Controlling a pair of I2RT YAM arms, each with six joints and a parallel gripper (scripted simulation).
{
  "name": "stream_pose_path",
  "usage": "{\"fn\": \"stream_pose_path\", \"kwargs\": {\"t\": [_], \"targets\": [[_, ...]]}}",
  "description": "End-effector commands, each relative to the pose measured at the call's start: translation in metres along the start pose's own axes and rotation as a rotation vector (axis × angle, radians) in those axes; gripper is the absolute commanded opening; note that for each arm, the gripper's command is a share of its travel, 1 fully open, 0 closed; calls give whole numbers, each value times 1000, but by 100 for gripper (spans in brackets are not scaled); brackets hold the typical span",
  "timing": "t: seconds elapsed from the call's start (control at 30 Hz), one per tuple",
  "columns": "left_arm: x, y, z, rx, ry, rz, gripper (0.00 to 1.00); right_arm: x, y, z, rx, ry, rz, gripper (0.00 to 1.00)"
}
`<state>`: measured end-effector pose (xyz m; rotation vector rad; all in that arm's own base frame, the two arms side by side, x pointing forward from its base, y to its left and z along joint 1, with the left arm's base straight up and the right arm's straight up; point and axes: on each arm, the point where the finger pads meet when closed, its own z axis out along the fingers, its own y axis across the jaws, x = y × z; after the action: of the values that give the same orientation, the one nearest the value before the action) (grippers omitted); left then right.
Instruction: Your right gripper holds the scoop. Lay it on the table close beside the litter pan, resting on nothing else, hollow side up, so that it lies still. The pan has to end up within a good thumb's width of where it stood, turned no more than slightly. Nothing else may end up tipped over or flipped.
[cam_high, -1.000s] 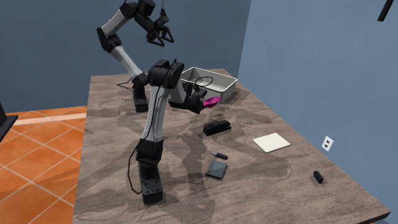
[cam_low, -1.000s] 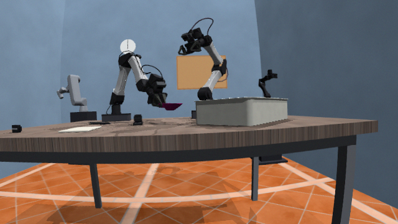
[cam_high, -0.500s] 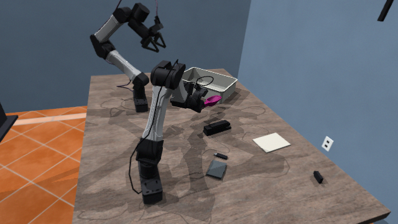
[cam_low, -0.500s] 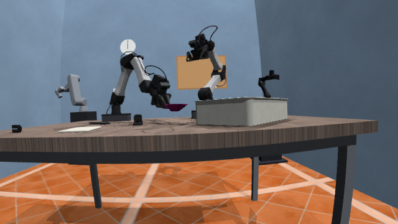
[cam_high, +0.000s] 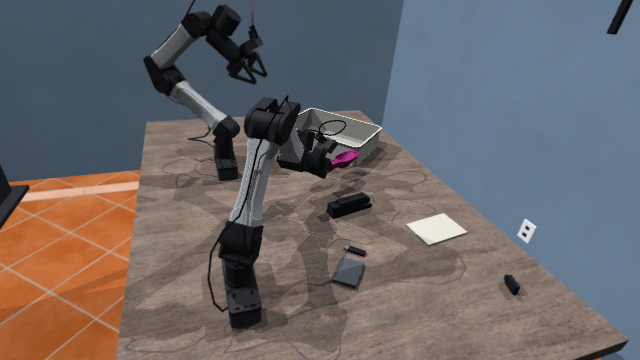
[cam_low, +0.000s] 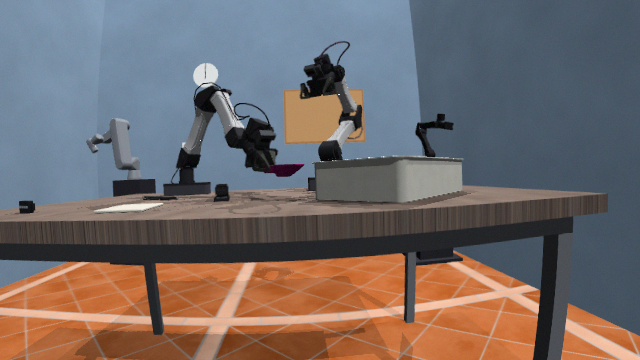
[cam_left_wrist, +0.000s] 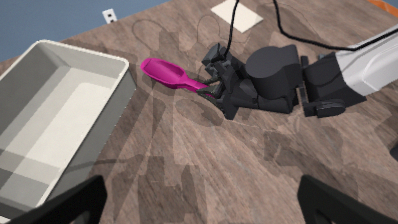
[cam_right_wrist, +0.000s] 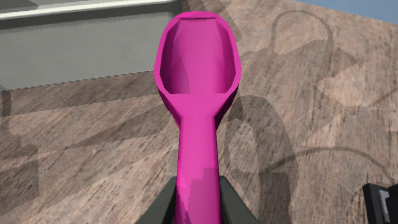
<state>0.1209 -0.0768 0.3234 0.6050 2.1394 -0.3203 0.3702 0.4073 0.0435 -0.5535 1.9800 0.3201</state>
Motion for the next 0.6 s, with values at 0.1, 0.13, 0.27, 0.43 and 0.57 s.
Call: {"fn": "stream_pose_path", "kwargs": {"t": [0.1,0.13,0.27,0.43,0.57], "targets": [[-3,0,1,4,-7,3,100,-14,3,6,-7,-37,5,13],[-3,0,1,4,-7,3,100,-12,3,6,-7,-37,5,13],[-3,0,1,4,-7,3,100,-4,3,10,-6,-37,5,13],[-3,0,1,4,-7,3,100,24,1,18,-4,-24,0,13],[-3,0,1,4,-7,3,100,33,3,22,-4,-30,1,13]]}}
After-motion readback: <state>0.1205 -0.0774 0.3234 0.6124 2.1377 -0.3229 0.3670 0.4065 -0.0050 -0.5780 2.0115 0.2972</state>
